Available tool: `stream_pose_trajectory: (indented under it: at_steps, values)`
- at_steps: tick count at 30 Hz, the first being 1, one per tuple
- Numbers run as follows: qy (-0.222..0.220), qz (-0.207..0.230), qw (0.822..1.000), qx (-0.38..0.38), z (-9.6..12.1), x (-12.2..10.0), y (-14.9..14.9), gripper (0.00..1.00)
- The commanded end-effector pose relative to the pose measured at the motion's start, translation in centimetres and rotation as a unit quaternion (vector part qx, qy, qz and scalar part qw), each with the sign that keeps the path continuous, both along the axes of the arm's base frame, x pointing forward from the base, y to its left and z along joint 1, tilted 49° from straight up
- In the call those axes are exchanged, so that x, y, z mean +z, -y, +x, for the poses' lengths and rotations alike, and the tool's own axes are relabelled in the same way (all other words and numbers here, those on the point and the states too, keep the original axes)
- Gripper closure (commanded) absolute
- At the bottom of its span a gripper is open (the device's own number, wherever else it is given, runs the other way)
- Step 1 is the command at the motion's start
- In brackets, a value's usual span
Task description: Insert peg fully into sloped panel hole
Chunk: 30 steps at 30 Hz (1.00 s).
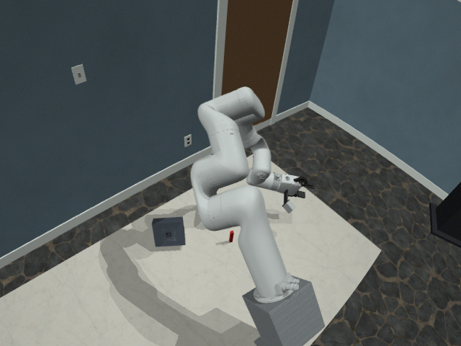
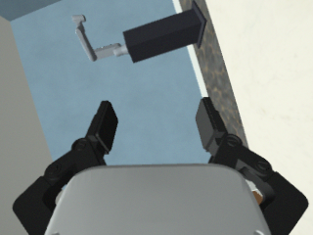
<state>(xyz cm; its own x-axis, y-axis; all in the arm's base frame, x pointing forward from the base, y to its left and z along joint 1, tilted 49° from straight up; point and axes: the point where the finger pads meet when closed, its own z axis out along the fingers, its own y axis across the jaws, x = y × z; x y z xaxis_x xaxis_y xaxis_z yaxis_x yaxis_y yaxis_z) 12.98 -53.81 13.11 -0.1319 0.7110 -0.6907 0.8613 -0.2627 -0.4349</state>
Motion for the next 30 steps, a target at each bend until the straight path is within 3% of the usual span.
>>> stream_pose_trajectory:
  at_steps: [1,18,30]
  values:
    - [0.000,-0.001,1.000,-0.001,-0.1,0.1,0.1,0.00]
    - [0.001,0.000,1.000,-0.002,-0.1,0.1,0.0,0.00]
    - [0.076,0.053,0.994,-0.063,1.5,-1.7,-4.4,0.00]
